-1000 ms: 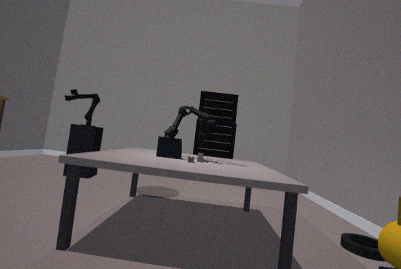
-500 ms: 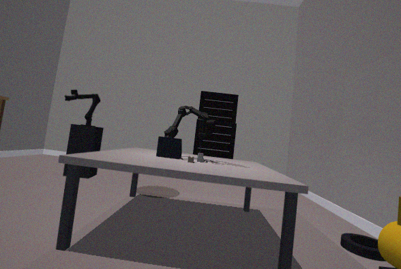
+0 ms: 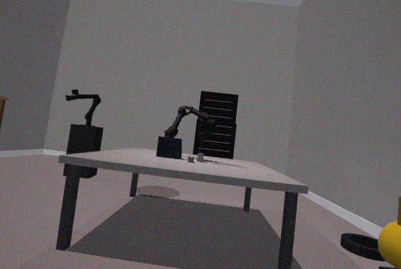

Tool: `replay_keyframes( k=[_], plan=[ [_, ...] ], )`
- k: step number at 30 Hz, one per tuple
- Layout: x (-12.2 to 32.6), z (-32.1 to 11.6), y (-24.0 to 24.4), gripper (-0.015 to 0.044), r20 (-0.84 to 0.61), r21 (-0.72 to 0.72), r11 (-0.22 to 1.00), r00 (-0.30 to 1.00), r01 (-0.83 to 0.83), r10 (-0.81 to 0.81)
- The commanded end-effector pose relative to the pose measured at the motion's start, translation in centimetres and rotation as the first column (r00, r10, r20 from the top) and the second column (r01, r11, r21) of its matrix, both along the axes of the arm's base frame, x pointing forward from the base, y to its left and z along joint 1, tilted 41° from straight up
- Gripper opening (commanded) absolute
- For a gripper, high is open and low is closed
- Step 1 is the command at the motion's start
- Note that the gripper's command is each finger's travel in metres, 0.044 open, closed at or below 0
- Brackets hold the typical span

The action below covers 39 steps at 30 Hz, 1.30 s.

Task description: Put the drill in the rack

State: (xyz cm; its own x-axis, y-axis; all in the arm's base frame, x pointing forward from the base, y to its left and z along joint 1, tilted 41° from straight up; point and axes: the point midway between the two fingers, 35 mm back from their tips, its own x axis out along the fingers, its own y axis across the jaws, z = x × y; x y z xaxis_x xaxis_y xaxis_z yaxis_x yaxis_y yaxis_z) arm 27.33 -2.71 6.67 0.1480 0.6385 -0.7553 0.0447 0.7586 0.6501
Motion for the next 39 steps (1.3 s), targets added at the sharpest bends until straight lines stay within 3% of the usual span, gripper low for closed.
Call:
replay_keyframes(
  k=[1,39],
  plan=[
    [0.0,-0.6,0.5,0.0,-0.018,0.007,1.0,1.0,-0.012,0.012],
    [-0.4,-1.6,1.4,0.0,-0.018,0.008,1.0,1.0,-0.012,0.012]
  ],
)
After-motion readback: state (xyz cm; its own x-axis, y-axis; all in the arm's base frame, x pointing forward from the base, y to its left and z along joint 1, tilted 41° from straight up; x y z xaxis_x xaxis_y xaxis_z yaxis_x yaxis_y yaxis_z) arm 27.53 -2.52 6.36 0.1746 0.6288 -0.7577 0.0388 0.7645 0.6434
